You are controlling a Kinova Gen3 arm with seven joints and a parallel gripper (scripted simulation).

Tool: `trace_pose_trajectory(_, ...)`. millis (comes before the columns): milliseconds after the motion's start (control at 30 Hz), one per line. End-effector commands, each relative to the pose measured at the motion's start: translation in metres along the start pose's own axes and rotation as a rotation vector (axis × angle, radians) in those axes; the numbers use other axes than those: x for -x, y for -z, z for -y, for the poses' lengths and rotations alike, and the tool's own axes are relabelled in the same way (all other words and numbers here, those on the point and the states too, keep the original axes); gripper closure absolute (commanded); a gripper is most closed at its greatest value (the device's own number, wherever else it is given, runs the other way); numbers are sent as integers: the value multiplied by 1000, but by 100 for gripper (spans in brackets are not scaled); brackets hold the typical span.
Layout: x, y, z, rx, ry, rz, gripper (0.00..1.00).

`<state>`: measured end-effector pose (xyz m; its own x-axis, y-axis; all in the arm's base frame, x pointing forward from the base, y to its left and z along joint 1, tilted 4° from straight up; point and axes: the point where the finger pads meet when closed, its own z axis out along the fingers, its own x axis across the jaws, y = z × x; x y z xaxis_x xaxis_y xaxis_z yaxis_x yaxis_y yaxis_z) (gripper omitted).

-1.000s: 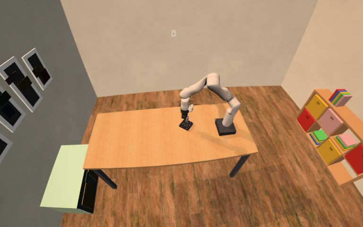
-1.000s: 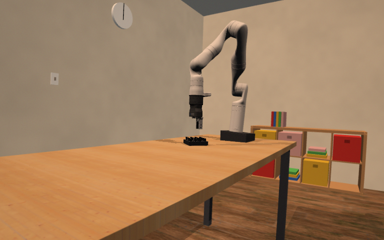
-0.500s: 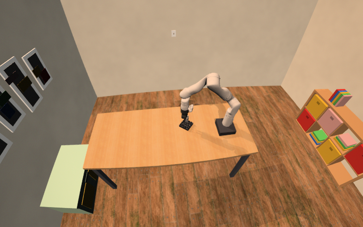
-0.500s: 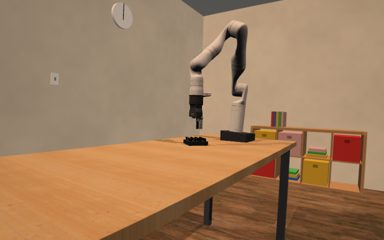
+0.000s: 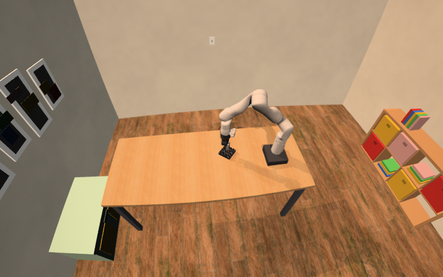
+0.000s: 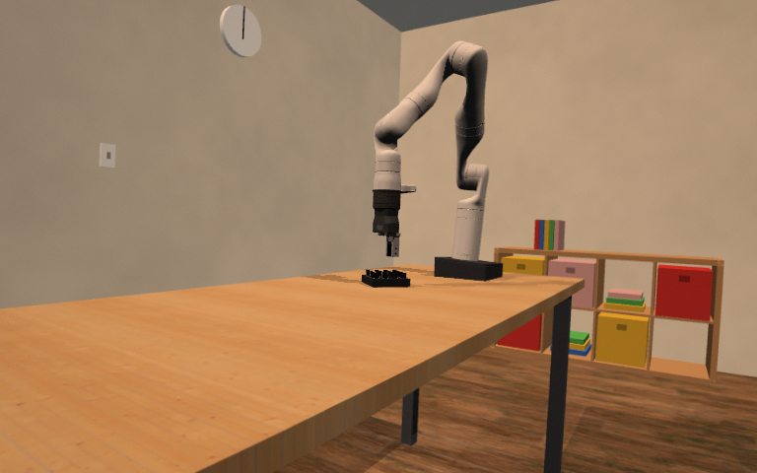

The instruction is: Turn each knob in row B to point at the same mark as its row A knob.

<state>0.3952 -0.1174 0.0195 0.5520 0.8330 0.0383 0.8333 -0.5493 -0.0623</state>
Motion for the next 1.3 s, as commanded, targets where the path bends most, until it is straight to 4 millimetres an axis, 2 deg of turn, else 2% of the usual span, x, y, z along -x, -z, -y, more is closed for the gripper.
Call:
trace_pose_trajectory(0,1,-1,0,-1,-1,1,54)
trace_pose_trajectory(867,0,-30,0,-1,-1,1,54)
trace_pose_trajectory(1267,0,-35,0,-1,-1,1,54)
